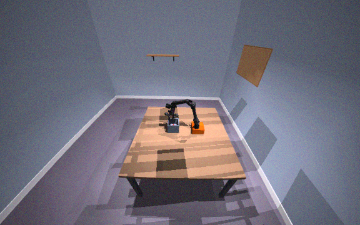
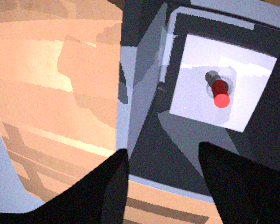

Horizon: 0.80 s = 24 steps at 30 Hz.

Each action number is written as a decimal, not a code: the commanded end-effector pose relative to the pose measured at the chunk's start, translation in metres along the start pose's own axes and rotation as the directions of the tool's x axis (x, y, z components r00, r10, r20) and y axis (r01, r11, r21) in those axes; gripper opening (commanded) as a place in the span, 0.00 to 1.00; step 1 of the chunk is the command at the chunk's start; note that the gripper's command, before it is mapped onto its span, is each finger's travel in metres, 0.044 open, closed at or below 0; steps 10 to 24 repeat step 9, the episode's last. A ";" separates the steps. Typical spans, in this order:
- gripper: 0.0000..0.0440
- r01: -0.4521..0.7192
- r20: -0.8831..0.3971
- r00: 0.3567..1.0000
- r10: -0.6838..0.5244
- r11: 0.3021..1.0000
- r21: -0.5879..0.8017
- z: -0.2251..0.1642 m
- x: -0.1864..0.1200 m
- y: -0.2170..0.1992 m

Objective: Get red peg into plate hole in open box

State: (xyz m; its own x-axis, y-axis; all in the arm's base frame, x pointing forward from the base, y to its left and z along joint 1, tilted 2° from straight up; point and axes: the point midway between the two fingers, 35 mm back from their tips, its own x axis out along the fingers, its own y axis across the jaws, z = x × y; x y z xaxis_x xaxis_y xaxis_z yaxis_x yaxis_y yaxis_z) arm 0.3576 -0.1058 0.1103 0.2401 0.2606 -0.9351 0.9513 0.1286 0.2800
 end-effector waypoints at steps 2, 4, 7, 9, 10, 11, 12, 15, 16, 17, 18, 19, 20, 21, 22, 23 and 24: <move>0.44 -0.063 0.000 0.998 0.063 0.998 -0.023 0.004 -0.020 0.013; 0.44 -0.095 0.001 0.995 0.095 0.995 -0.038 0.005 -0.032 0.020; 0.43 -0.145 0.000 0.989 0.145 0.987 -0.065 0.004 -0.051 0.029; 0.42 -0.178 -0.001 0.984 0.179 0.980 -0.085 0.004 -0.064 0.034; 0.42 -0.178 -0.001 0.984 0.179 0.980 -0.085 0.004 -0.064 0.034; 0.42 -0.178 -0.001 0.984 0.179 0.980 -0.085 0.004 -0.064 0.034; 0.42 -0.178 -0.001 0.984 0.179 0.980 -0.085 0.004 -0.064 0.034; 0.42 -0.178 -0.001 0.984 0.179 0.980 -0.085 0.004 -0.064 0.034; 0.42 -0.178 -0.001 0.984 0.179 0.980 -0.085 0.004 -0.064 0.034; 0.42 -0.178 -0.001 0.984 0.179 0.980 -0.085 0.004 -0.064 0.034; 0.42 -0.178 -0.001 0.984 0.179 0.980 -0.085 0.004 -0.064 0.034; 0.42 -0.178 -0.001 0.984 0.179 0.980 -0.085 0.004 -0.064 0.034; 0.42 -0.178 -0.001 0.984 0.179 0.980 -0.085 0.004 -0.064 0.034; 0.42 -0.178 -0.001 0.984 0.179 0.980 -0.085 0.004 -0.064 0.034; 0.42 -0.178 -0.001 0.984 0.179 0.980 -0.085 0.004 -0.064 0.034; 0.42 -0.178 -0.001 0.984 0.179 0.980 -0.085 0.004 -0.064 0.034; 0.42 -0.178 -0.001 0.984 0.179 0.980 -0.085 0.004 -0.064 0.034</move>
